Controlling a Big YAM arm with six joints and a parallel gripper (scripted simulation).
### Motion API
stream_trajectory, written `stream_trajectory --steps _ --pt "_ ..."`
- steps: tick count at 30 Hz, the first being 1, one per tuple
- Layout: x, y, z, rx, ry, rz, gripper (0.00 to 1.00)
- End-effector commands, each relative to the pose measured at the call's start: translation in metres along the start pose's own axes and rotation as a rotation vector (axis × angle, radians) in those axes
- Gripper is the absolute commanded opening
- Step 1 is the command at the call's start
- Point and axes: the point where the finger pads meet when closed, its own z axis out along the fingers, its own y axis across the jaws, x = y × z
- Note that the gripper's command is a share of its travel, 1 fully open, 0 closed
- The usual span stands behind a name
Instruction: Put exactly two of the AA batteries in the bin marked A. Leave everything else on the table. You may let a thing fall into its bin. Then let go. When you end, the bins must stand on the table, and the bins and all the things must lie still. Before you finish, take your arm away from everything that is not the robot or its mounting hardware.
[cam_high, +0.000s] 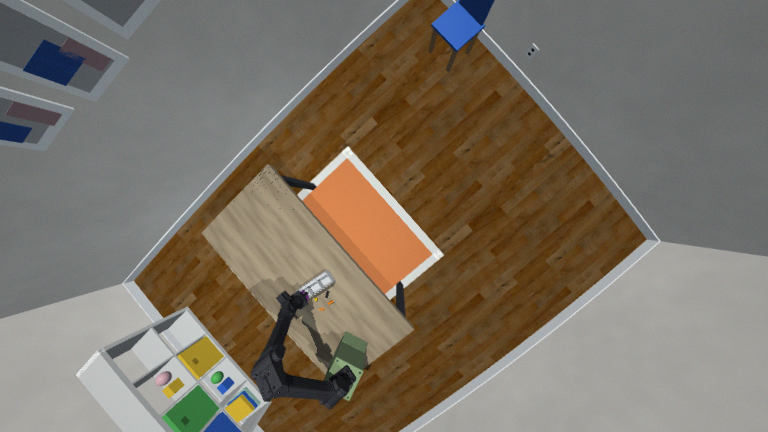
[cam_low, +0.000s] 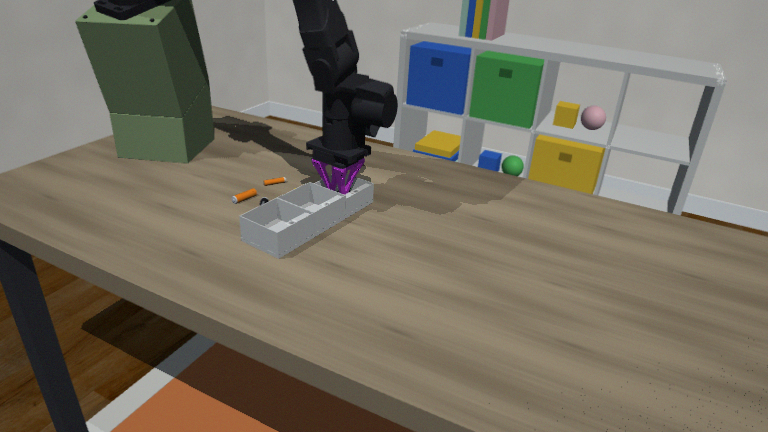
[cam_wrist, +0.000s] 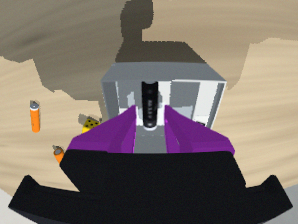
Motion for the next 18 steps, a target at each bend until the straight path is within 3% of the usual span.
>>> stream_trajectory --steps 1,9,10,16,18 --pt "-0.001 -0.012 -0.007 0.023 -0.001 0.000 0.28" --pt "-0.001 -0.012 -0.007 0.023 -0.001 0.000 0.28" --pt "0.005 -0.019 -0.016 0.031 -0.003 0.008 0.28" --pt "-0.004 -0.010 -0.025 0.022 -0.004 -0.001 0.28" --pt "-0.007 0.001 -0.017 -0.003 0.000 -0.011 0.28"
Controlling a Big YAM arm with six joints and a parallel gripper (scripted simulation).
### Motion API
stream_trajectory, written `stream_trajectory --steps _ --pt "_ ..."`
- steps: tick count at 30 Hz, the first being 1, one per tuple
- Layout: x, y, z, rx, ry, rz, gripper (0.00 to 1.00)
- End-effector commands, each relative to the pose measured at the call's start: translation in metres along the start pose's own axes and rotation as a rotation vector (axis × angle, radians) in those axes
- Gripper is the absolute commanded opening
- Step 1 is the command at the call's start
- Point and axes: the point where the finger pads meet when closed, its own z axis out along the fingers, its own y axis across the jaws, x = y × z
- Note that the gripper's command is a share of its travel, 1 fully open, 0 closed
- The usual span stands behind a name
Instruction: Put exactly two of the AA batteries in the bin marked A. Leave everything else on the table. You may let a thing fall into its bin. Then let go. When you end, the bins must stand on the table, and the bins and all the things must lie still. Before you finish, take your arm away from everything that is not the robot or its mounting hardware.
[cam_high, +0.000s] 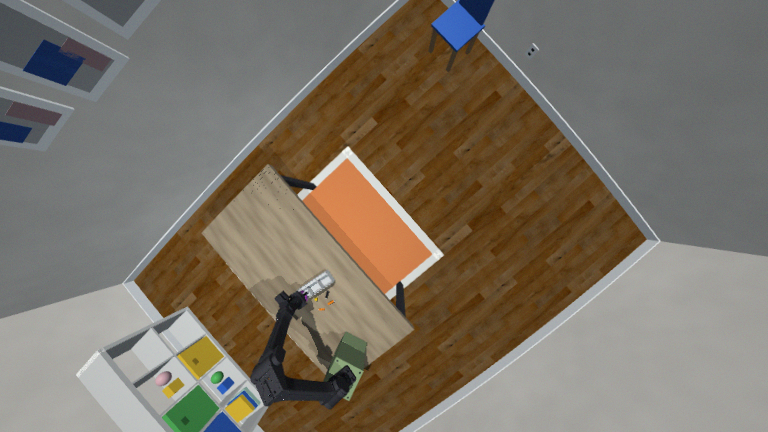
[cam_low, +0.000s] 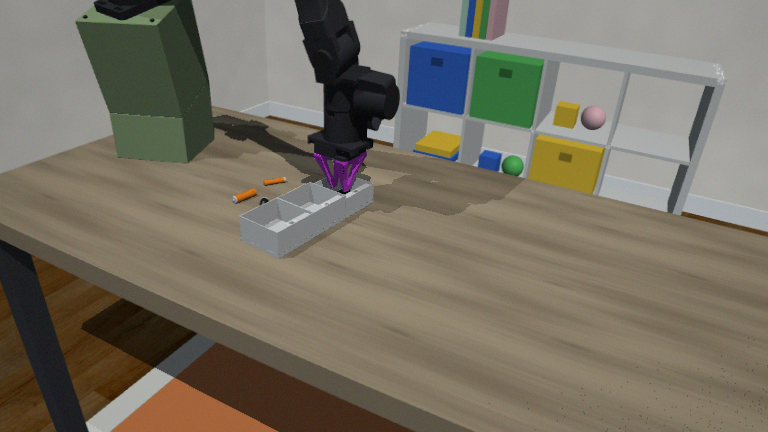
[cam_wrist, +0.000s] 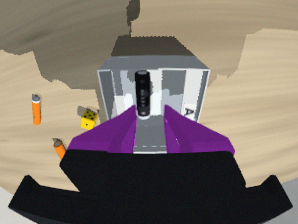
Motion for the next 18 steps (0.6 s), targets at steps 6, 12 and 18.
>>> stream_trajectory --steps 6,12,18 --pt "-0.002 -0.004 -0.017 0.011 -0.001 0.003 0.28" --pt "-0.008 -0.003 -0.026 0.012 -0.002 -0.008 0.28" --pt "-0.008 -0.003 -0.053 0.014 -0.001 -0.007 0.28"
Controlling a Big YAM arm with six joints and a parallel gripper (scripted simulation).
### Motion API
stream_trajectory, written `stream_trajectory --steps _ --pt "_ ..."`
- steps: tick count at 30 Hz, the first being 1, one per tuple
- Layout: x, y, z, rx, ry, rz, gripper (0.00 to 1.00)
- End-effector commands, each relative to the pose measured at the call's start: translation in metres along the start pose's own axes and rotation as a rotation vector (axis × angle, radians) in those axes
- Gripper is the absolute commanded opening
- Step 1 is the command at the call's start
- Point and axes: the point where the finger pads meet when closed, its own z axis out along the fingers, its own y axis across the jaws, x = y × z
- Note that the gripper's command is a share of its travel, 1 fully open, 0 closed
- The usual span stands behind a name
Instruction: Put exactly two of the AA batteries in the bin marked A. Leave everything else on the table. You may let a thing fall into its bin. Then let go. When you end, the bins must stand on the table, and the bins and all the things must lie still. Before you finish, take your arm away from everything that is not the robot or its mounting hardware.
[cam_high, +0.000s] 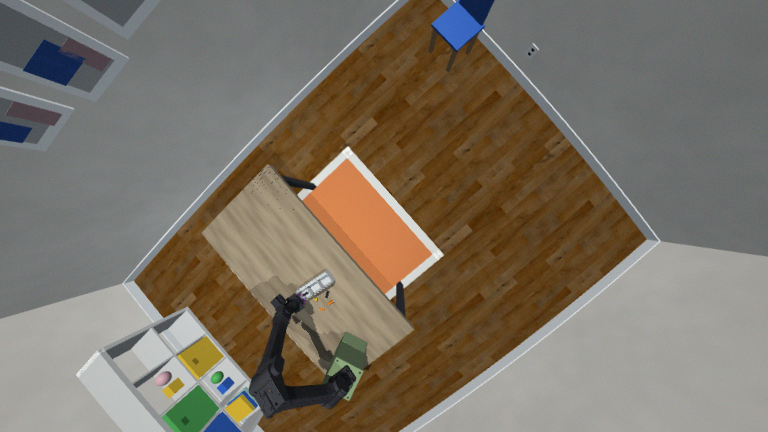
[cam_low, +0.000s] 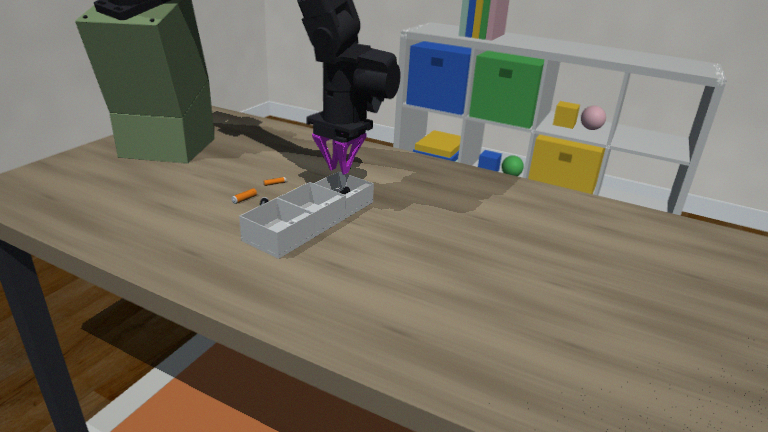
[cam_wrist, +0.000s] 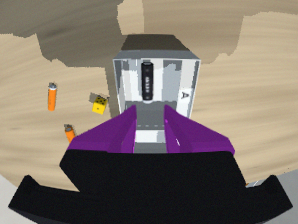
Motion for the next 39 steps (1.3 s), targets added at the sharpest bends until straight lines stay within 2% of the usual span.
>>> stream_trajectory --steps 1,3,4,7,13,14,15,17,20,21,33,35,37,38,39 --pt "-0.006 -0.006 -0.020 0.020 -0.002 0.000 0.28" --pt "-0.006 -0.006 -0.020 0.020 -0.002 0.000 0.28" --pt "0.003 -0.008 -0.002 0.011 0.002 0.027 0.28" --pt "0.004 0.007 0.001 -0.015 0.006 0.014 0.28" --pt "0.001 0.001 0.001 0.001 0.003 0.012 0.28" --pt "-0.002 -0.008 -0.009 0.021 -0.002 0.004 0.28" --pt "0.012 -0.006 -0.015 0.035 -0.003 0.084 0.28" --pt "0.025 0.005 -0.015 0.033 -0.006 0.176 0.28" --pt "0.032 0.010 -0.015 0.031 -0.006 0.198 0.28" --pt "0.039 0.016 -0.016 0.032 -0.006 0.264 0.28" --pt "0.118 0.077 -0.020 0.012 0.000 0.629 0.28" --pt "0.115 0.084 -0.013 -0.001 0.004 0.697 0.28" --pt "0.115 0.084 -0.013 -0.001 0.004 0.697 0.28" --pt "0.104 0.088 -0.010 -0.007 0.007 0.783 0.28" --pt "0.104 0.088 -0.010 -0.007 0.007 0.812 0.28"
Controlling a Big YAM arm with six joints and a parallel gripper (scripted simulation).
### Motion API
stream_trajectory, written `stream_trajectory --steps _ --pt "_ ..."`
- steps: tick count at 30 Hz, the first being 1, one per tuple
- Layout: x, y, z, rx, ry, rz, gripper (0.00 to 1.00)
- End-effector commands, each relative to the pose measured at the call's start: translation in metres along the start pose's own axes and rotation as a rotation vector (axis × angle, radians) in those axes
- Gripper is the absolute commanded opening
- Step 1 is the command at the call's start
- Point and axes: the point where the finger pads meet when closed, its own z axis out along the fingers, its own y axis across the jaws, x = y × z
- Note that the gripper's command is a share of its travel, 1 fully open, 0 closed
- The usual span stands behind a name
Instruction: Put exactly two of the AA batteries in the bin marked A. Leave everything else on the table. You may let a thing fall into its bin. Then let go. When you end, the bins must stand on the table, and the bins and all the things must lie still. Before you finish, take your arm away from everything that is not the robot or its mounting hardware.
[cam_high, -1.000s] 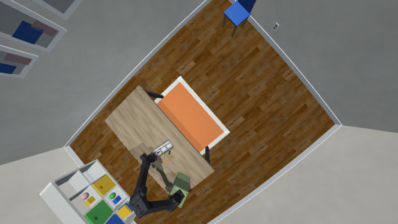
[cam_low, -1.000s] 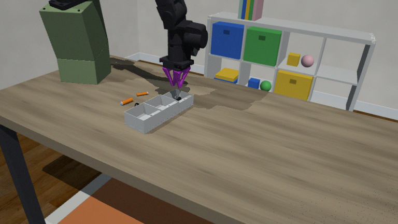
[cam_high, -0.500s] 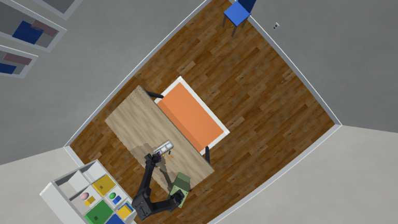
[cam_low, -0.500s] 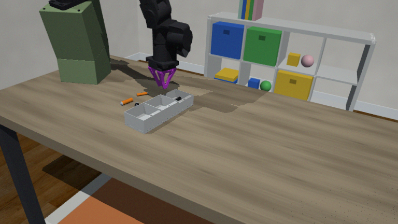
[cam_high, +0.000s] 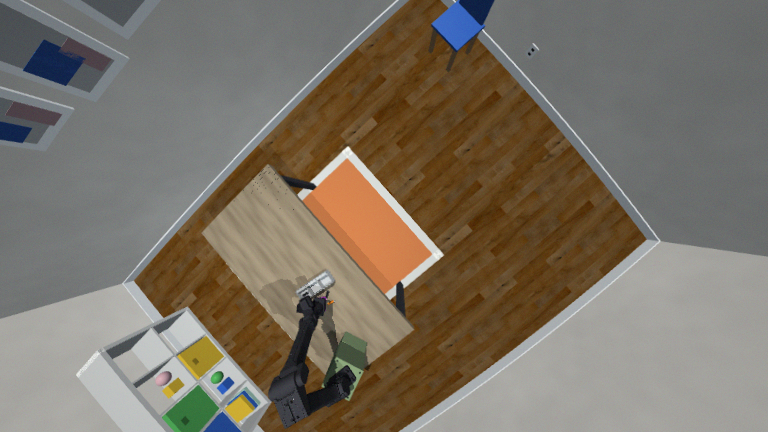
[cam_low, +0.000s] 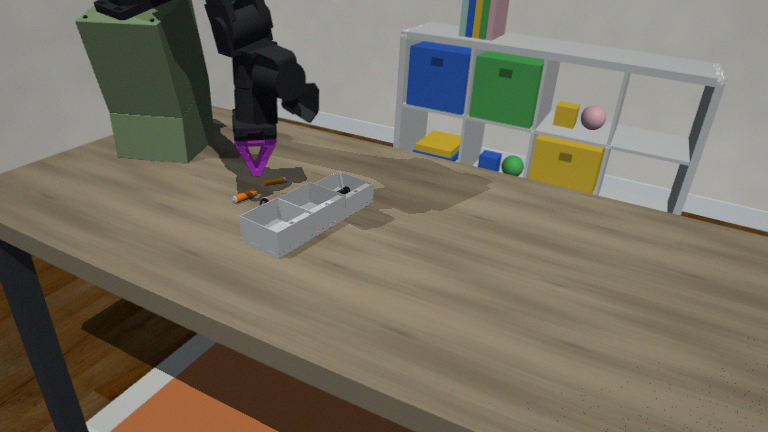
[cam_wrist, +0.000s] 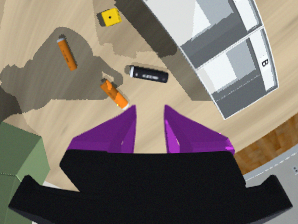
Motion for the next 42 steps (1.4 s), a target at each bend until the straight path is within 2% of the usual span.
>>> stream_trajectory --steps 1,4,7,13,15,16,30,32,33,42 --pt "-0.012 0.009 0.002 0.005 -0.011 0.157 0.28" --pt "-0.012 0.009 0.002 0.010 -0.016 0.239 0.28" --pt "-0.002 0.005 0.004 0.012 -0.016 0.315 0.28" --pt "-0.008 -0.001 0.002 0.016 -0.022 0.466 0.28" --pt "-0.008 -0.001 0.002 0.016 -0.022 0.466 0.28" --pt "-0.008 -0.001 0.002 0.015 -0.023 0.530 0.28" --pt "-0.008 -0.001 0.002 0.013 -0.027 0.876 0.28" --pt "-0.008 -0.001 0.002 0.013 -0.027 0.876 0.28" --pt "-0.008 -0.001 0.002 0.012 -0.027 0.940 0.28" --pt "-0.014 0.001 -0.001 0.008 -0.029 1.176 0.28"
